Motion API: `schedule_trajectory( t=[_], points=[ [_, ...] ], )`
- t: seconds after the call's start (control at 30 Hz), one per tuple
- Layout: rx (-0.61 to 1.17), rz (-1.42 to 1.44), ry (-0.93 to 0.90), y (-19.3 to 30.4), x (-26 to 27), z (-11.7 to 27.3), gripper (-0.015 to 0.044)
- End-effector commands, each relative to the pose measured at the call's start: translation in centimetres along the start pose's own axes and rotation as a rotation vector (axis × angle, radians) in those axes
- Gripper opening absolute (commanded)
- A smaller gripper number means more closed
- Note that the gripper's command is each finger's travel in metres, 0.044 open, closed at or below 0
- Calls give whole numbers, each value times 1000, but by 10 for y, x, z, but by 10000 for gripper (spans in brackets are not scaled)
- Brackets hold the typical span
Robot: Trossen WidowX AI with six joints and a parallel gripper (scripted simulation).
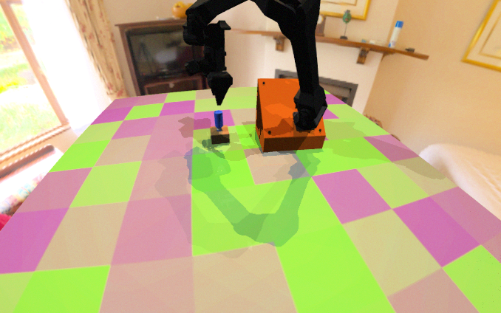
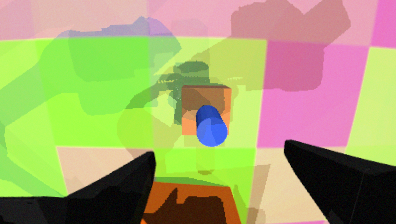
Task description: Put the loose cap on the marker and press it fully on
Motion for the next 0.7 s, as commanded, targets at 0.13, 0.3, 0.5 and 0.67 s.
schedule_trajectory(
  t=[0.13,0.3,0.5,0.67],
  points=[
    [17,-94,-6,1,0,-10,256],
    [17,-94,-6,1,0,-10,125],
    [17,-94,-6,1,0,-10,0],
    [17,-94,-6,1,0,-10,0]
  ],
)
Point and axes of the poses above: the point midway between the two fingers, 35 mm back from their tips, its own z axis back along the fingers, its own x axis across the jaws, y = z × x, the point moved 8 cm from there along z, back along the fingers, and after that the axes turned 15 degrees about -z, right-handed, at the moved point
